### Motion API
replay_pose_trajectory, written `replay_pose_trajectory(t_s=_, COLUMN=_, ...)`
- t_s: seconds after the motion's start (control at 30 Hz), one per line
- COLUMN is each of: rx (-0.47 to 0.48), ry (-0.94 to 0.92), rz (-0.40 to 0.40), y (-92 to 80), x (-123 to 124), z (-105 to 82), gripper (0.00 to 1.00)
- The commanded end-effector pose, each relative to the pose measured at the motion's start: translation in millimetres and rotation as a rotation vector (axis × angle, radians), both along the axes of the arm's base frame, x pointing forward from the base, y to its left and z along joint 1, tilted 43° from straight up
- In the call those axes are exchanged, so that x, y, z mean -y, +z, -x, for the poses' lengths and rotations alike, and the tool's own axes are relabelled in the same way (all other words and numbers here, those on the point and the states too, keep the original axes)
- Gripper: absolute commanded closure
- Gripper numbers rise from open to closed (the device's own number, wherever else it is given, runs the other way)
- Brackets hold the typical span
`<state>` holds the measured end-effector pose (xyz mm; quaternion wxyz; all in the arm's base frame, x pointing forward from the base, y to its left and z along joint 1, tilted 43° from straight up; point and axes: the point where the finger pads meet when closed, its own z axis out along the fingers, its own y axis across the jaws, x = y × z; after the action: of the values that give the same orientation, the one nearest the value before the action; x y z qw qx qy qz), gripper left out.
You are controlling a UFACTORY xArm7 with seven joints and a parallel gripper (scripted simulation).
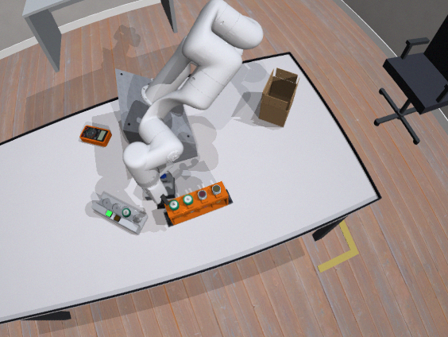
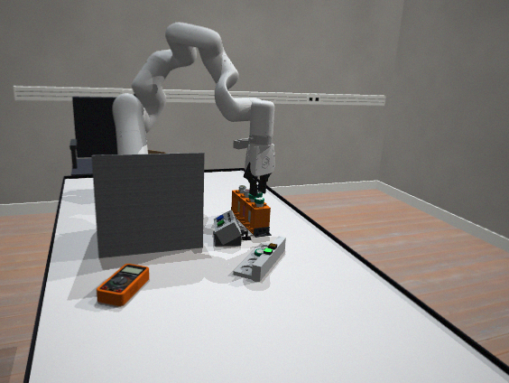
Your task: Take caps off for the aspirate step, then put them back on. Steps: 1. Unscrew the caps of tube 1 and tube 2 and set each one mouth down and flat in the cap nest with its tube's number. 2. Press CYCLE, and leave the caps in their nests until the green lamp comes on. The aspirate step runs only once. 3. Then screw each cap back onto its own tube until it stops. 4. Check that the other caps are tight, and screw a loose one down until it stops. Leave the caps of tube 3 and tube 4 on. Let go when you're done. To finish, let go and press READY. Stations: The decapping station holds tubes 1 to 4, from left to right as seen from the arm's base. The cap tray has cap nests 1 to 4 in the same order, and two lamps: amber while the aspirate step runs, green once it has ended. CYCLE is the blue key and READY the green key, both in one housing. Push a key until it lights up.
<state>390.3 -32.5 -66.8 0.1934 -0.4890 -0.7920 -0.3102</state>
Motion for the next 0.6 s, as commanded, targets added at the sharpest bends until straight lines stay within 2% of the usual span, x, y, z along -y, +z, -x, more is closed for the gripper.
replay_pose_trajectory(t_s=0.0, rx=0.005, ry=-0.002, rz=0.004, y=23.5, x=-21.9, z=-3.9, gripper=1.0)
replay_pose_trajectory(t_s=0.3, rx=0.005, ry=-0.002, rz=0.004, y=74.4, x=-77.1, z=-8.4, gripper=1.0)
replay_pose_trajectory(t_s=0.37, rx=0.005, ry=-0.002, rz=0.004, y=74.4, x=-77.1, z=-8.4, gripper=1.0)
replay_pose_trajectory(t_s=0.57, rx=0.005, ry=-0.002, rz=0.003, y=108.3, x=-113.9, z=-11.3, gripper=1.0)
